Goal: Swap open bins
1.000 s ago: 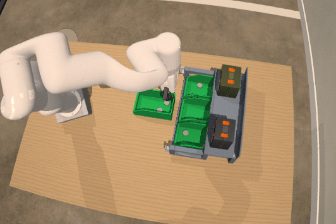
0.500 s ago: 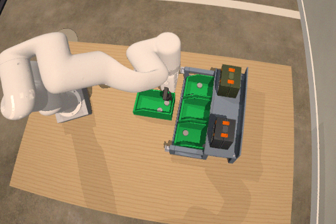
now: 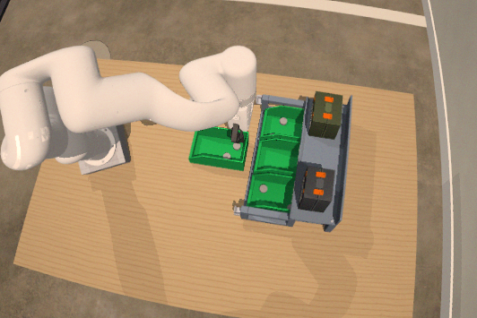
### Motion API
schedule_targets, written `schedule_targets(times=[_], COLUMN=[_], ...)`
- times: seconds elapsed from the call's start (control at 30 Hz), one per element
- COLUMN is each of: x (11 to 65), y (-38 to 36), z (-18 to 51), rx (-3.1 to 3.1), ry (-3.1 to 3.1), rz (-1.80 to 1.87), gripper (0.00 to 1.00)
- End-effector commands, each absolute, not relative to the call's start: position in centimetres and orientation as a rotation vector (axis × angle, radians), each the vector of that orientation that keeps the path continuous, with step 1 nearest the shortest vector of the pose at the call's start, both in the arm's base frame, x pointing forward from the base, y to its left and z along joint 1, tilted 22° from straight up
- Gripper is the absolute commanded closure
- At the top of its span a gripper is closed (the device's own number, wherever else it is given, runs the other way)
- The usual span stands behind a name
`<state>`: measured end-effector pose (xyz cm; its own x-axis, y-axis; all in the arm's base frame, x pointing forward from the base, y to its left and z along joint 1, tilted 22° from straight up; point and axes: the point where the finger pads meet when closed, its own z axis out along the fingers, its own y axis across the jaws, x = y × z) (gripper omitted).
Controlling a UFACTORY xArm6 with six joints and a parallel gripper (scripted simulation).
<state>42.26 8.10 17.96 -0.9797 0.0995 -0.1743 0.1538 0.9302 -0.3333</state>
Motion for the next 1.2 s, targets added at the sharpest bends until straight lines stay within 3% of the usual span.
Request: schedule_targets(times=[0.0, 0.7, 0.73, 1.17], x=[42.35, 42.35, 42.35, 42.35], y=[8.17, 8.17, 8.17, 8.17], z=[18.11, 18.11, 18.11, 18.11], rx=[0.194, 0.194, 0.194, 0.194], ry=[2.931, 2.931, 2.931, 2.931], rz=[-0.522, -0.522, -0.522, -0.522], gripper=[0.0, 0.0, 1.0, 1.0])
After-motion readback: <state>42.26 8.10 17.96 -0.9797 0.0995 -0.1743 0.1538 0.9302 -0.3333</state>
